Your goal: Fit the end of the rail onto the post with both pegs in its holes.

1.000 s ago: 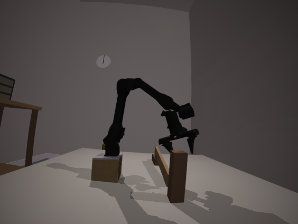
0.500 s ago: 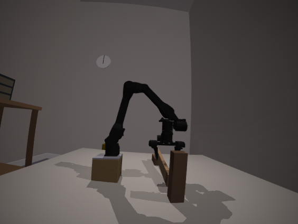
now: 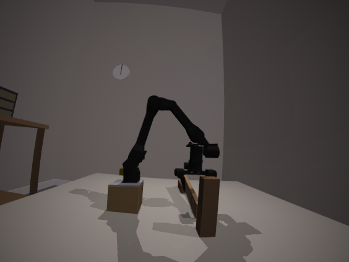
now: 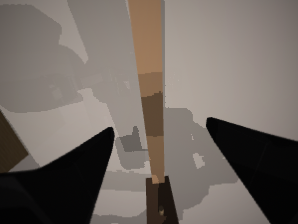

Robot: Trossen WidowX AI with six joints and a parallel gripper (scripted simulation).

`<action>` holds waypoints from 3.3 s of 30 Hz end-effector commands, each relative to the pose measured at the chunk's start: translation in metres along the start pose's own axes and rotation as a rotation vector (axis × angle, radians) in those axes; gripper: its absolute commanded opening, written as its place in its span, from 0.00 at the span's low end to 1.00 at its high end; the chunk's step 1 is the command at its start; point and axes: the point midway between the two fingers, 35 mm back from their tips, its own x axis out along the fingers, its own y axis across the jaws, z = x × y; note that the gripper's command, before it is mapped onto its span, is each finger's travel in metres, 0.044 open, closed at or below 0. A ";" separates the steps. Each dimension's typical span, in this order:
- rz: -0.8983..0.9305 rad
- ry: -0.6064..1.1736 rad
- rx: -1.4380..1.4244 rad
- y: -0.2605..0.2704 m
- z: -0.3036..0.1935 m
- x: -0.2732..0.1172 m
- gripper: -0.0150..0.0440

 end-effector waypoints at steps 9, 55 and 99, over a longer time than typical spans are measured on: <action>0.014 -0.003 -0.001 0.003 0.001 0.022 1.00; 0.014 -0.004 -0.003 0.006 0.002 0.051 0.25; 0.014 -0.004 -0.003 0.003 0.001 0.032 0.25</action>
